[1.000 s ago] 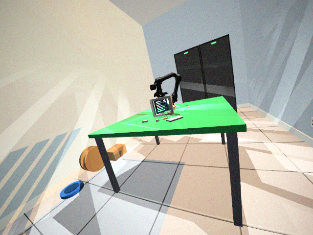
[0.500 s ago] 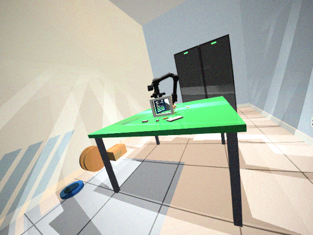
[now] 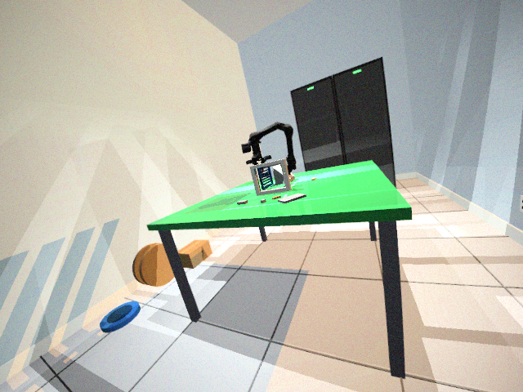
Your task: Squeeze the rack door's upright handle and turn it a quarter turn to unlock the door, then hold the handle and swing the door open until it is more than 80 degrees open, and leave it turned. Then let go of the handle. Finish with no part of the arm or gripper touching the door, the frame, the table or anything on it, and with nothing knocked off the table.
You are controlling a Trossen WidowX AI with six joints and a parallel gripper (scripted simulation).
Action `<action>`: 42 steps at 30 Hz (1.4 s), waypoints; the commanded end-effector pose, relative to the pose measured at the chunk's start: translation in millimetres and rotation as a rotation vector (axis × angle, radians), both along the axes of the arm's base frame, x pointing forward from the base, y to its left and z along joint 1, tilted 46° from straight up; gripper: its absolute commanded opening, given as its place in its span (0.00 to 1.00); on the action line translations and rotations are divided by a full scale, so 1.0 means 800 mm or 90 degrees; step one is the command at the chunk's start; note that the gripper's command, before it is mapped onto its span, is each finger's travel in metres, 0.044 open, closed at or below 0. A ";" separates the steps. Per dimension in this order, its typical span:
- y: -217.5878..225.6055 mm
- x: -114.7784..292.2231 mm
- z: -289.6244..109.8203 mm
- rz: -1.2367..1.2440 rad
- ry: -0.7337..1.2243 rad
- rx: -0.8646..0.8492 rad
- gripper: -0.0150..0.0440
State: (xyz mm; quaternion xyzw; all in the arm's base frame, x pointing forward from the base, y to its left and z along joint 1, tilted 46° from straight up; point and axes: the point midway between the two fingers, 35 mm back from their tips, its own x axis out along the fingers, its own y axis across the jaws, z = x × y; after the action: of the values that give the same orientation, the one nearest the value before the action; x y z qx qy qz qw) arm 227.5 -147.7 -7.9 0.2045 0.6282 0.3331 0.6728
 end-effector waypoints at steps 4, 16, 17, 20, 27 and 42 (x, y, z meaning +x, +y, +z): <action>-0.014 0.008 -0.013 0.052 -0.053 -0.002 0.28; -0.014 0.008 -0.013 0.053 -0.054 -0.002 0.28; -0.014 0.008 -0.013 0.053 -0.054 -0.002 0.28; -0.014 0.008 -0.013 0.053 -0.054 -0.002 0.37; -0.014 0.008 -0.013 0.053 -0.054 -0.002 0.68; -0.028 0.009 -0.001 0.049 -0.052 -0.003 0.74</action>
State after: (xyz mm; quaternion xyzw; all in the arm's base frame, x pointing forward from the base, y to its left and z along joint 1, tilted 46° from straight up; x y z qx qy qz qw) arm 235.0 -166.0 -11.3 0.1668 0.6078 0.3656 0.6849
